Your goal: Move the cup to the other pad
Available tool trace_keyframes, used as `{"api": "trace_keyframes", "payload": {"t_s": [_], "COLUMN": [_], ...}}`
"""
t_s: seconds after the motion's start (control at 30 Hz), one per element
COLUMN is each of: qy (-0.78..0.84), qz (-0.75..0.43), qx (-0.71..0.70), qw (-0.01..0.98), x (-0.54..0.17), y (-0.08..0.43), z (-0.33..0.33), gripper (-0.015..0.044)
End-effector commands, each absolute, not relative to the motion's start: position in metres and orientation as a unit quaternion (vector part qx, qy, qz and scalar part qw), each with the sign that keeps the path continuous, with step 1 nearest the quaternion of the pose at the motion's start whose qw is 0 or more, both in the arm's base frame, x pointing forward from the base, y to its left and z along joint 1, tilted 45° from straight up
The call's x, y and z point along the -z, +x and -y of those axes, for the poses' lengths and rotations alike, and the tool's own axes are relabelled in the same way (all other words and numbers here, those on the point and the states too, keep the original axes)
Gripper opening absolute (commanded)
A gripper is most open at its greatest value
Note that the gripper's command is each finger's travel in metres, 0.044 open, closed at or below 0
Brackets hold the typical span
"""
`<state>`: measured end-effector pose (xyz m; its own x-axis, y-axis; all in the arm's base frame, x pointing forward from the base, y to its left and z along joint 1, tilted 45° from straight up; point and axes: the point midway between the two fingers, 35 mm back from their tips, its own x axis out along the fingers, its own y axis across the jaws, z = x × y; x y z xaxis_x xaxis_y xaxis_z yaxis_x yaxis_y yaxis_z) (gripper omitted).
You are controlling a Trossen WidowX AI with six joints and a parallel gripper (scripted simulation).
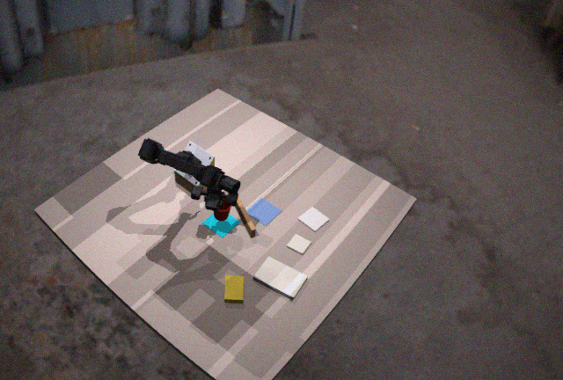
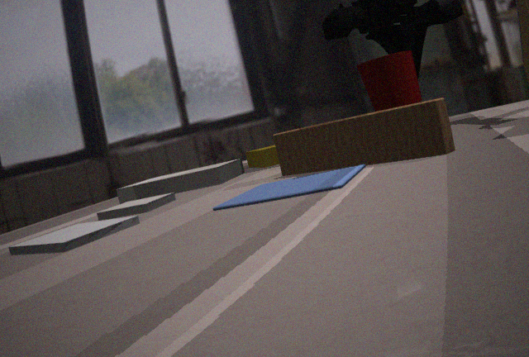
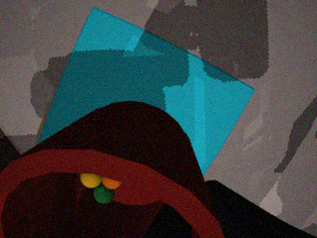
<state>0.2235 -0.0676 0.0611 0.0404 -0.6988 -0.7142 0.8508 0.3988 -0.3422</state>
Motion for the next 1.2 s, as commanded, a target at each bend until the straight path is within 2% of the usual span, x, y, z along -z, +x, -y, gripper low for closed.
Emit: {"api": "trace_keyframes", "payload": {"t_s": [0.0, 1.17], "qy": [0.084, 0.087], "qz": [-0.433, -0.431], "qx": [0.541, 0.542], "qw": [0.716, 0.716], "x": [-0.058, -0.038], "y": [0.223, 0.223], "z": [0.071, 0.094], "gripper": [0.0000, 0.0000]}}
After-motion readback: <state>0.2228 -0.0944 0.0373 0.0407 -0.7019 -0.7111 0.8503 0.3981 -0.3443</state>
